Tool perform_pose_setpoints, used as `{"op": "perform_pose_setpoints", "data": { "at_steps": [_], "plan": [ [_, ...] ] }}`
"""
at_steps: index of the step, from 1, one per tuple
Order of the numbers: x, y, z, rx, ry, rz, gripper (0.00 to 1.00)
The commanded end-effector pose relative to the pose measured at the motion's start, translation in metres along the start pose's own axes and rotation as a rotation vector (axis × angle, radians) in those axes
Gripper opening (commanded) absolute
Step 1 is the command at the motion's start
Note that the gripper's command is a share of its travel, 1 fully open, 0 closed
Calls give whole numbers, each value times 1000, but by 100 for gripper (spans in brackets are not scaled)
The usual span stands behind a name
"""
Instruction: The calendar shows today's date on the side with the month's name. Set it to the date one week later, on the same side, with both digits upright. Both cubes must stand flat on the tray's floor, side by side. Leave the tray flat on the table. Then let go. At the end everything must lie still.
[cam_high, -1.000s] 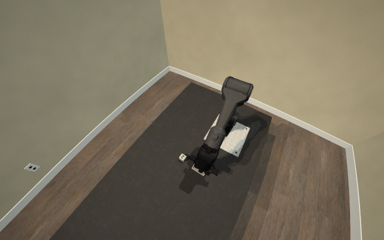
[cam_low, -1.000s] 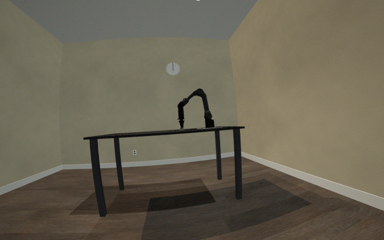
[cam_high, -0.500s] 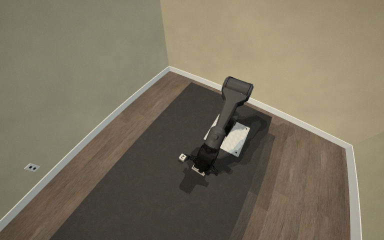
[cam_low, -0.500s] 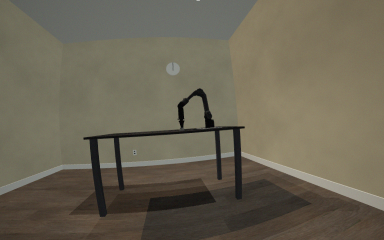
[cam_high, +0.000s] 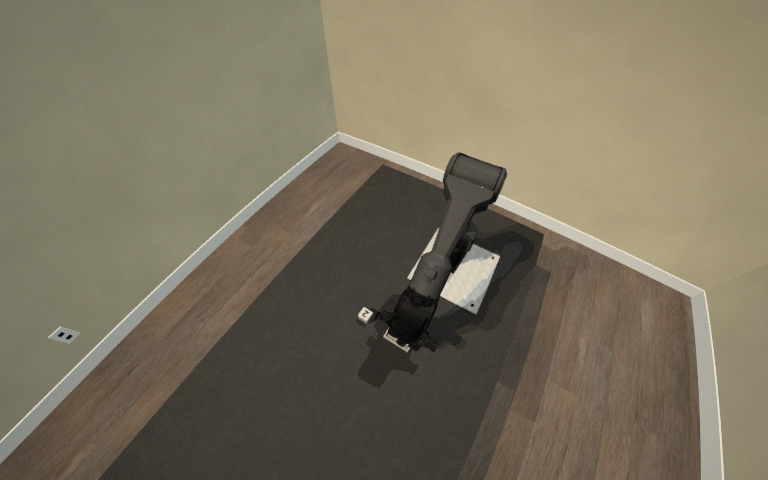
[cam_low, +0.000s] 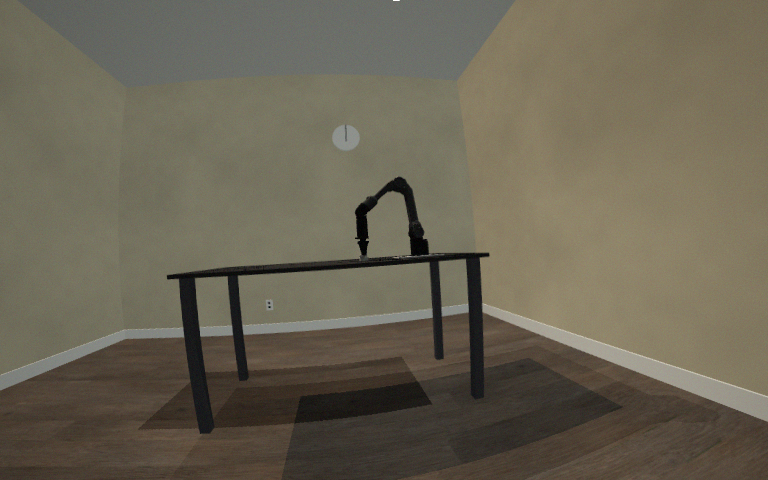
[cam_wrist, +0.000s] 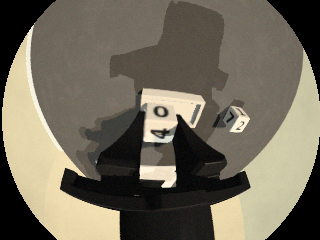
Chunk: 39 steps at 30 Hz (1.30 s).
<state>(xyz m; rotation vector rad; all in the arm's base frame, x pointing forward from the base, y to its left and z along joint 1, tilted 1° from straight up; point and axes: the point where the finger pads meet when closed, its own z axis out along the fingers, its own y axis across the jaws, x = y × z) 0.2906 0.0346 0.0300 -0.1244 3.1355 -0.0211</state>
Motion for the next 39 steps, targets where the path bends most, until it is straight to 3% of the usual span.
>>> {"op": "perform_pose_setpoints", "data": {
  "at_steps": [1,39],
  "plan": [
    [0,0,1,1,1,1,33],
    [1,0,10,1,2,1,33]
  ]
}}
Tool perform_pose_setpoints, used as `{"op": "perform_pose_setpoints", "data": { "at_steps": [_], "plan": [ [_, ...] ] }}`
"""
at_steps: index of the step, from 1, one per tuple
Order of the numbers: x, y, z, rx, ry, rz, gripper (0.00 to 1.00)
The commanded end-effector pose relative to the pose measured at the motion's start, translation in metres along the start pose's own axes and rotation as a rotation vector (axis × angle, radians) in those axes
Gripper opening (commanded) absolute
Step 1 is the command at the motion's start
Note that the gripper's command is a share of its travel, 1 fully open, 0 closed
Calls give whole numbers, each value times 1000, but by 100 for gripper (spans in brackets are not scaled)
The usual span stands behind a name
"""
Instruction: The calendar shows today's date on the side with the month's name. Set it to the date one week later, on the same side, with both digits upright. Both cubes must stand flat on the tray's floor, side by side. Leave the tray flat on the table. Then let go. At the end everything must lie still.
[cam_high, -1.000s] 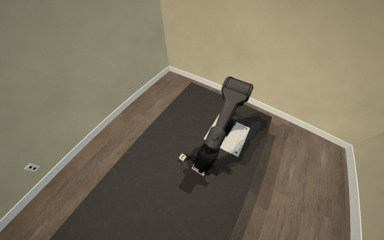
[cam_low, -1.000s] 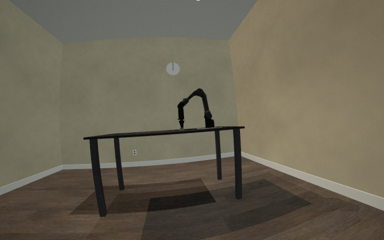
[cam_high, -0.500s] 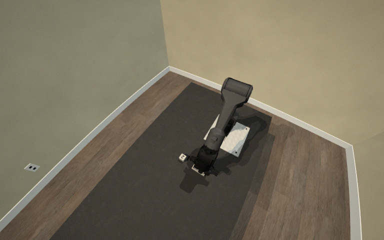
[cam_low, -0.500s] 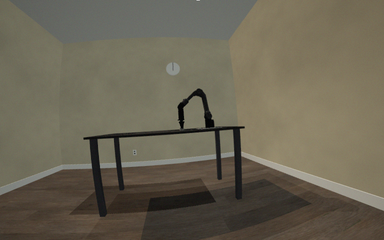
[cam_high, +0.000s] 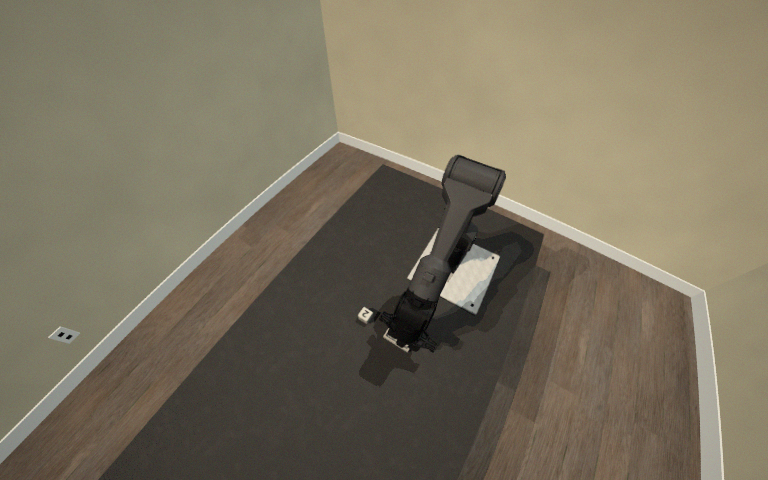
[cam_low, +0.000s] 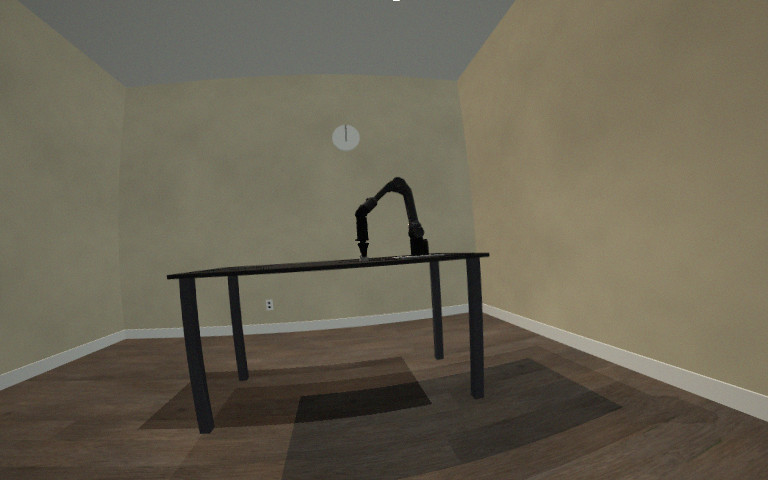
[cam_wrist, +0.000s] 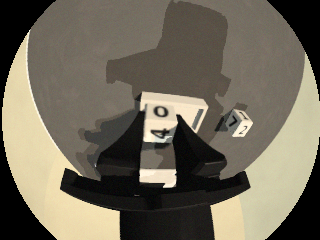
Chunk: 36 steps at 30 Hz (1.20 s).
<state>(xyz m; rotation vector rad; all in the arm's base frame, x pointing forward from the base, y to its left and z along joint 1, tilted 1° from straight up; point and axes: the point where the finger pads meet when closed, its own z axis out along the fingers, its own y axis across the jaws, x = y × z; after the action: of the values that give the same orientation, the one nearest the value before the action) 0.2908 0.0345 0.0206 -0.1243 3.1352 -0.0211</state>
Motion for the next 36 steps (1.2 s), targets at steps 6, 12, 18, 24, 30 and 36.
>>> {"op": "perform_pose_setpoints", "data": {
  "at_steps": [6,12,18,24,30,36],
  "plan": [
    [1,0,1,1,2,1,33],
    [1,0,1,1,2,1,33],
    [1,0,1,1,2,1,33],
    [1,0,1,1,2,1,39],
    [1,0,1,1,2,1,49],
    [1,0,1,1,2,1,54]
  ]
}}
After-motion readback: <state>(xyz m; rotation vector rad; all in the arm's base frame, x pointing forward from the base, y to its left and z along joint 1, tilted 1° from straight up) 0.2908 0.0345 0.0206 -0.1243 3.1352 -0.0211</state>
